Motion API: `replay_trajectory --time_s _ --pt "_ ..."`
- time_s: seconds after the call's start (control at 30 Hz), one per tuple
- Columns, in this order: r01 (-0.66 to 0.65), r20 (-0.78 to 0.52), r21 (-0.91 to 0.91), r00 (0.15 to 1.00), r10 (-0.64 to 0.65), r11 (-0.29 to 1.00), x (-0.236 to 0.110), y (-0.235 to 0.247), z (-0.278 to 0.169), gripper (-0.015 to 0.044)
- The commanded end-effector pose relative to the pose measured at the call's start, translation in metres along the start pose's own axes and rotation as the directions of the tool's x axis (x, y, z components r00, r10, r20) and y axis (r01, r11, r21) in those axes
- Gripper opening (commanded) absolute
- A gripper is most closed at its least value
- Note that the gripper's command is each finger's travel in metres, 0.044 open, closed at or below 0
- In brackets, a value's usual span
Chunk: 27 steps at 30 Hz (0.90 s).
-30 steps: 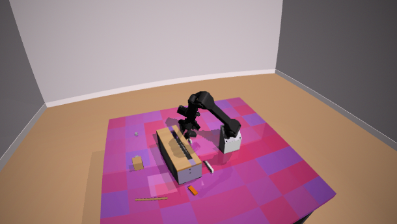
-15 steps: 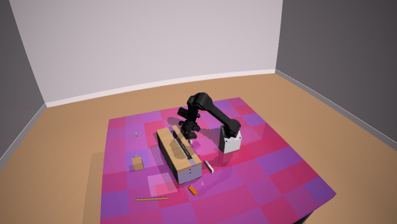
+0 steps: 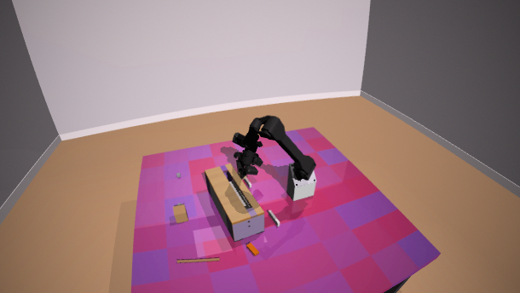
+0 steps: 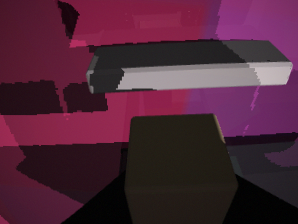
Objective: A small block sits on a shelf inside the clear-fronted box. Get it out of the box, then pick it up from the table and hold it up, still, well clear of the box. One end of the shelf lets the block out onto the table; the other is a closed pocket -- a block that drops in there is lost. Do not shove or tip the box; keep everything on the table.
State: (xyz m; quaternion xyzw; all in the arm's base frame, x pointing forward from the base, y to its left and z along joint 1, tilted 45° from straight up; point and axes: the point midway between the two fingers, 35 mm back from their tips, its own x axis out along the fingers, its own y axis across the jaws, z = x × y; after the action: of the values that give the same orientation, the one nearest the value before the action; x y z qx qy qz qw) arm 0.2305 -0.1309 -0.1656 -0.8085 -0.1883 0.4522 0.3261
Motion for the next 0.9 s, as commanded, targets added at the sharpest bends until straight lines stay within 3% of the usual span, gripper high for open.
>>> replay_trajectory --time_s 0.0,0.17,0.87 --pt "-0.011 -0.005 -0.015 1.0 0.011 1.0 -0.019 0.001 -0.01 0.0" --pt "-0.016 -0.004 -0.003 1.0 0.016 1.0 -0.021 0.0 -0.011 0.0" --pt "-0.186 0.003 0.361 0.98 0.198 0.914 -0.085 -0.029 -0.03 0.0"
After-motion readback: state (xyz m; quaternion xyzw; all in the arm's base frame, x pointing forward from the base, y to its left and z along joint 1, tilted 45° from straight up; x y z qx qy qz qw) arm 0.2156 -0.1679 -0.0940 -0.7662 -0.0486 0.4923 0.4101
